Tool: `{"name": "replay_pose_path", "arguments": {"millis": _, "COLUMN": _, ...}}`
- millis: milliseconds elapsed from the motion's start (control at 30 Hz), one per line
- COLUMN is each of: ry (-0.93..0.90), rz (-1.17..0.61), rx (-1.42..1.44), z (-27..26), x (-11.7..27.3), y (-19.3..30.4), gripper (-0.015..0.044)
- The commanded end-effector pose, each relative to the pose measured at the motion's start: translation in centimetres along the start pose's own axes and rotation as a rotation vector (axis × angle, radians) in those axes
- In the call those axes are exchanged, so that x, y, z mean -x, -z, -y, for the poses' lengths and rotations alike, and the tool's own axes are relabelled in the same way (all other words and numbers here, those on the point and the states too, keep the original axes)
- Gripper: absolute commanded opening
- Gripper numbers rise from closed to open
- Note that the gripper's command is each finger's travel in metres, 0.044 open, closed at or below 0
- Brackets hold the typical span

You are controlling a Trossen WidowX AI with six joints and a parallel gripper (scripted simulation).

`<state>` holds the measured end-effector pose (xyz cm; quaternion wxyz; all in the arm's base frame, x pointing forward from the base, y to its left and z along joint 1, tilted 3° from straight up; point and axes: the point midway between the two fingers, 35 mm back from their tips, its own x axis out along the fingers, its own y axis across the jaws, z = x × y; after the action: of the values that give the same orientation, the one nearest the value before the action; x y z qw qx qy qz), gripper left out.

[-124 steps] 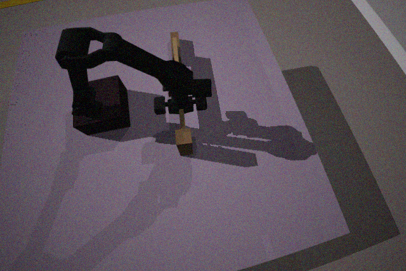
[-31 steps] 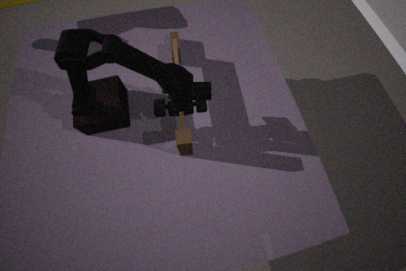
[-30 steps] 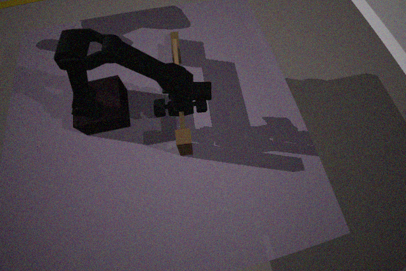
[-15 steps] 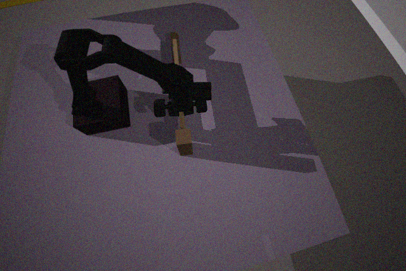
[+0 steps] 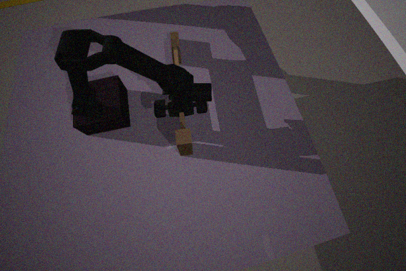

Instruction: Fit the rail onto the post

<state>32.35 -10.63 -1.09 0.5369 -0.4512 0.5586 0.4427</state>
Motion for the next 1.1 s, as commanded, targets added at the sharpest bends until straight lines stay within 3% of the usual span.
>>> {"name": "replay_pose_path", "arguments": {"millis": 0, "ry": 0.009, "rz": -0.004, "rx": 0.001, "z": 0.29, "x": 0.15, "y": 0.38, "gripper": 0.0000}}
{"name": "replay_pose_path", "arguments": {"millis": 1067, "ry": 0.009, "rz": -0.004, "rx": 0.001, "z": 0.27, "x": 0.26, "y": -0.32, "gripper": 0.0000}}
